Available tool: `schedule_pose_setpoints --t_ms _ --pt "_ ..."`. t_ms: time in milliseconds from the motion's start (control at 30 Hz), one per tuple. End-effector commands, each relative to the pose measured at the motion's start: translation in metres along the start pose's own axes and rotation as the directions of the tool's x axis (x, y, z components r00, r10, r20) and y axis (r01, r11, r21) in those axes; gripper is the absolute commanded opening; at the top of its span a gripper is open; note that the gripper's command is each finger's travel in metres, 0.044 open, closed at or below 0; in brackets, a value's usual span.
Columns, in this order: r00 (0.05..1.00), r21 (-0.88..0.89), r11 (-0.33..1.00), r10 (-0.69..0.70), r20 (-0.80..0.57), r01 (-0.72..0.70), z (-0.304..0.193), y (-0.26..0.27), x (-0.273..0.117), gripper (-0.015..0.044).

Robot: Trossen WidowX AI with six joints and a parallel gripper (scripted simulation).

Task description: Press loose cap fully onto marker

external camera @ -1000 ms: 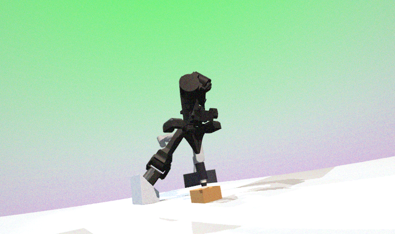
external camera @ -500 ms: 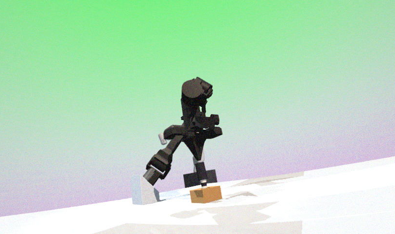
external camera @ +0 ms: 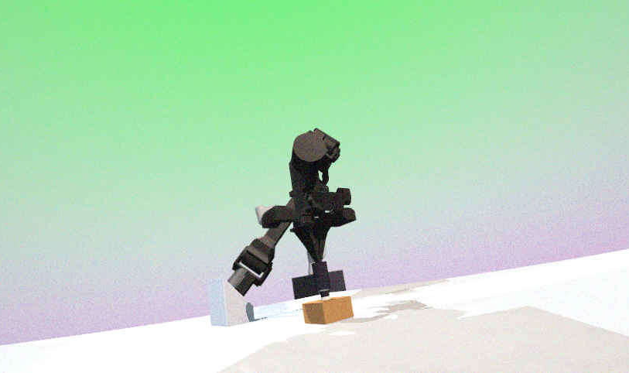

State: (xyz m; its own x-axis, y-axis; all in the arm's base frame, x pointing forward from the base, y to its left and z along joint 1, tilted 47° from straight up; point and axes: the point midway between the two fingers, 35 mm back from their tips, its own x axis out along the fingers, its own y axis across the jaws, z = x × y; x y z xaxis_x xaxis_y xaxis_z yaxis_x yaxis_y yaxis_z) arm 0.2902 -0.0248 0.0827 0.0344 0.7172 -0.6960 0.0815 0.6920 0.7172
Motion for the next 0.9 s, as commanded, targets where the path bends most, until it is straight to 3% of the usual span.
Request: schedule_pose_setpoints --t_ms 0,100,267,400,867 --pt "1.0 -0.001 1.0 -0.001 0.001 0.001 0.0 0.0 -0.001 0.0" --pt "1.0 0.006 1.0 -0.006 0.014 0.006 0.001 0.0 -0.013 0.0" --pt "0.995 0.053 0.998 -0.039 0.089 0.035 -0.002 0.0 -0.087 0.0" --pt "0.995 0.055 0.998 -0.041 0.091 0.036 -0.002 0.0 -0.09 0.0" --pt "0.995 0.055 0.998 -0.041 0.091 0.036 -0.002 0.0 -0.09 0.0367"
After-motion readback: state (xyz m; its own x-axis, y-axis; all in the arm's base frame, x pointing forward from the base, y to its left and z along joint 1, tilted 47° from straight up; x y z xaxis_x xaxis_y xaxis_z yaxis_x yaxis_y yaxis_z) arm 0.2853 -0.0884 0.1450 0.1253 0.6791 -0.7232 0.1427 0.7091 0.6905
